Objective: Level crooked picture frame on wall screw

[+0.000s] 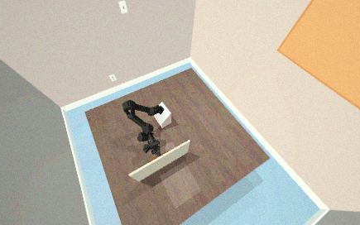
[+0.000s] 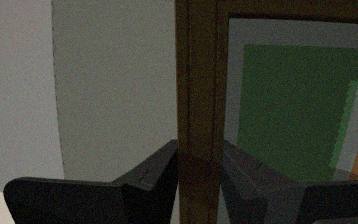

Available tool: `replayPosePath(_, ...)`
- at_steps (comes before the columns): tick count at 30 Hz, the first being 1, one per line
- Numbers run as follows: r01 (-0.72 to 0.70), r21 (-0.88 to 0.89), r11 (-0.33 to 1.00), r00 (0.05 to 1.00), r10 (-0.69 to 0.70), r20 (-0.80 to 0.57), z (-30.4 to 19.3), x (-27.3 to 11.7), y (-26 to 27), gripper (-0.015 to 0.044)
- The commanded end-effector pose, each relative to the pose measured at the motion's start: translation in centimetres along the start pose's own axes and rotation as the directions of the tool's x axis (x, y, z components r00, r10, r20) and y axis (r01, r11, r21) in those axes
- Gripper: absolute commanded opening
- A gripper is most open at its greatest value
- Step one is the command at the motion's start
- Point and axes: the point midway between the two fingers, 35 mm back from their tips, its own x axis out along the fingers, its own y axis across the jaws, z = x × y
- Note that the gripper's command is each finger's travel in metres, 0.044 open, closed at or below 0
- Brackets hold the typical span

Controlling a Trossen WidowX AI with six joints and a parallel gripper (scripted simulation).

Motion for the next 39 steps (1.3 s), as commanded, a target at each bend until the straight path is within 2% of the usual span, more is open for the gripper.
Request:
replayPosePath(1, -0.008, -0.008, 1.000, 1.000, 0.008, -0.001, -0.03, 0.02, 0.41, 0.0000)
replayPosePath(39, -0.008, -0.008, 1.000, 1.000, 0.008, -0.001, 0.01, 0.02, 0.78, 0.0000)
